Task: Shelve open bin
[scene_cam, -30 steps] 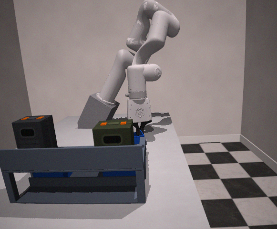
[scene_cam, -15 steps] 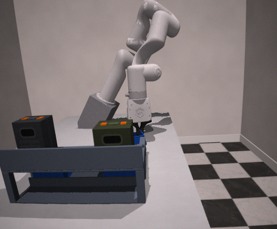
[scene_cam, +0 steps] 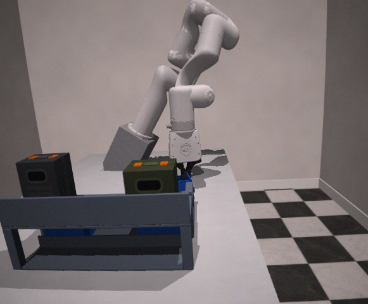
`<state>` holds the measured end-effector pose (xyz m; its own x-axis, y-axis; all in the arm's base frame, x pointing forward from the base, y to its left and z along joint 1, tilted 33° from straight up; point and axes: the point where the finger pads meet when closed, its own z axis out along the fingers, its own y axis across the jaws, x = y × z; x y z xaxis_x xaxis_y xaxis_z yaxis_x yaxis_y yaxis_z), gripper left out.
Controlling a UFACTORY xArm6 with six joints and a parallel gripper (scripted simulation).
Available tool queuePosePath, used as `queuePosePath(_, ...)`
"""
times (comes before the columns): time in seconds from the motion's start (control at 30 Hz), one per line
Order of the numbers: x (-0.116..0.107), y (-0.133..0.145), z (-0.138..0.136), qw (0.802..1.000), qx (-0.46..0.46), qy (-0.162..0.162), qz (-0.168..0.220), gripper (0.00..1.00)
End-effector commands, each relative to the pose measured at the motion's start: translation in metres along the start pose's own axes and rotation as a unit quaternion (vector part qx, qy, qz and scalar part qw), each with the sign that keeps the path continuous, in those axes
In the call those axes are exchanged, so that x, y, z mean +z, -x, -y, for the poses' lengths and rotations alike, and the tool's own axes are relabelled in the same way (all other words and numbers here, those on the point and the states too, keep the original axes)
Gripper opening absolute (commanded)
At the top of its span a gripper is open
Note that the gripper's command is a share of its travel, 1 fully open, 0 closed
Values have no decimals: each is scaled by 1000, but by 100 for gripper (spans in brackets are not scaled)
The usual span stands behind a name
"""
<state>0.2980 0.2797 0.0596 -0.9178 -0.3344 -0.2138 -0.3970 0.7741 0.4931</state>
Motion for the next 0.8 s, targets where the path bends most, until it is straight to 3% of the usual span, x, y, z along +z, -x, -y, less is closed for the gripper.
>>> queuePosePath(0.0,-1,1,0,1000,0,0,1,0)
queuePosePath(0.77,-9,1,0,1000,0,0,1,0)
